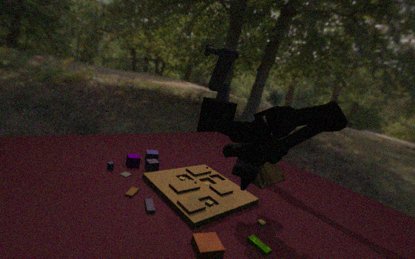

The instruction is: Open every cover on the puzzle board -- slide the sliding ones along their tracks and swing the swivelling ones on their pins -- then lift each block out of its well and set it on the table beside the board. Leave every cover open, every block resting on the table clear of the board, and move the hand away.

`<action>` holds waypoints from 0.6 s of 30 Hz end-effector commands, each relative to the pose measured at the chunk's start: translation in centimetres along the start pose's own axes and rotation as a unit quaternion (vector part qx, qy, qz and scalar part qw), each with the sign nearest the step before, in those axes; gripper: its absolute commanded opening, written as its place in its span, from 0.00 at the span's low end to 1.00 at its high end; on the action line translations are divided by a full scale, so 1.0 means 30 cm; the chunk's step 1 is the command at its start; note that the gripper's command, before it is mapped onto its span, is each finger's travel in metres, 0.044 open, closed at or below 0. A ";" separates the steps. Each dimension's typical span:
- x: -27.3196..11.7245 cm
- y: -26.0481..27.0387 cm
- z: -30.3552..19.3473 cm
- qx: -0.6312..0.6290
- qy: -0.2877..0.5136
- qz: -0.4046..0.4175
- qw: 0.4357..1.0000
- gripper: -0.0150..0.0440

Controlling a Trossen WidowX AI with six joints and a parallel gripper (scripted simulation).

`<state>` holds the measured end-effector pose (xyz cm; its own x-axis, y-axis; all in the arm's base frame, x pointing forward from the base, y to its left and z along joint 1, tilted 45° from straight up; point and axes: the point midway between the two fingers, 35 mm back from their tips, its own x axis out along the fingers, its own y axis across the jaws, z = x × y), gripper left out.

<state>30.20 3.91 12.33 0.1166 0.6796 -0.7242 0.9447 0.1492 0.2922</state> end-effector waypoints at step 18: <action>0.011 -0.159 0.358 -0.450 0.005 -0.005 0.893 0.25</action>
<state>29.50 -3.50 5.12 0.1107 0.6773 -0.7273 0.4058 0.6373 0.6552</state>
